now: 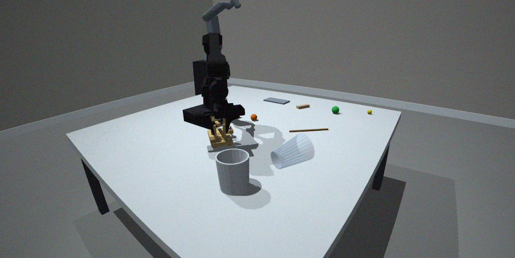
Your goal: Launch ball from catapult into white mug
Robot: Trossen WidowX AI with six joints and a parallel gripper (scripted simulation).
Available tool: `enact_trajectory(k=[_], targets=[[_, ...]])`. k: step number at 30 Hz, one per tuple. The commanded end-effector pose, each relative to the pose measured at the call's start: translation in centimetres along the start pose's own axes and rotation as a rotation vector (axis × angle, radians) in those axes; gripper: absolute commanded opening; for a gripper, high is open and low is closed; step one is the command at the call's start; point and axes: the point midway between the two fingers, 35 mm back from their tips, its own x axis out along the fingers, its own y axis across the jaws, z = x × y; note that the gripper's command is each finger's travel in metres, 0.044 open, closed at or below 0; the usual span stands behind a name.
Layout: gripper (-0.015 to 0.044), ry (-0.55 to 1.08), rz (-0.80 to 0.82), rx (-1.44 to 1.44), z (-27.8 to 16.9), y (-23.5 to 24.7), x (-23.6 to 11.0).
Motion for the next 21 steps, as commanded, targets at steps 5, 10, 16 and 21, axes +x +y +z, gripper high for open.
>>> enact_trajectory(k=[5, 10, 16, 21], targets=[[0.0, 0.002, 0.001, 0.005, -0.1, 0.0, 1.1], [0.0, 0.003, 0.001, 0.005, -0.2, 0.0, 2.0], [0.0, 0.001, 0.0, 0.001, -0.1, 0.0, 1.6], [0.0131, 0.001, 0.0, 0.001, -0.1, 0.0, 1.6]])
